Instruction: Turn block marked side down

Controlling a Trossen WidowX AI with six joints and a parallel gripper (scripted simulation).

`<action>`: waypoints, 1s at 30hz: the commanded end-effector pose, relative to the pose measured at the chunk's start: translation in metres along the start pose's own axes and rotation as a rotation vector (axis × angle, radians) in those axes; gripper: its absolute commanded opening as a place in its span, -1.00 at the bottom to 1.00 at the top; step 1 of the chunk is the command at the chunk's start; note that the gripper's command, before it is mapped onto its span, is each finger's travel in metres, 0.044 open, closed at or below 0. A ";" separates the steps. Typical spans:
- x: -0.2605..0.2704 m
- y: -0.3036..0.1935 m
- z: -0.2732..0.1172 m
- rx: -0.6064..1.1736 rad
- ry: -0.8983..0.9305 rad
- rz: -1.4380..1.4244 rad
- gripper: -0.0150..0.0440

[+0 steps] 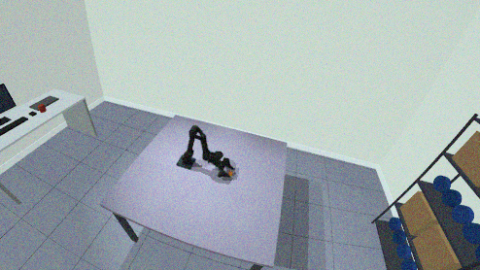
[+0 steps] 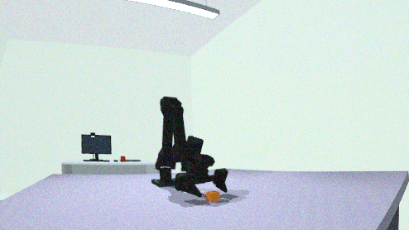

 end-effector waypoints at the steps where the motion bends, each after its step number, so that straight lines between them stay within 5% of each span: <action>1: 0.000 0.000 0.000 0.000 -0.004 -0.004 1.00; 8: 0.000 0.002 0.002 0.025 -0.002 -0.005 1.00; 15: -0.002 0.031 0.000 0.288 0.021 -0.009 1.00; 22: -0.006 0.063 -0.047 0.536 0.042 -0.003 1.00; 30: -0.006 0.064 -0.049 0.542 0.042 -0.003 1.00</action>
Point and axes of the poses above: the point midway between the two fingers, 35 mm back from their tips, its own z axis out along the fingers, its own x axis across the jaws, y = z × x, the point moved 2 cm from there along -z, back along the fingers, and after that the axes turned 5 degrees about -z, right-handed, at the moved point
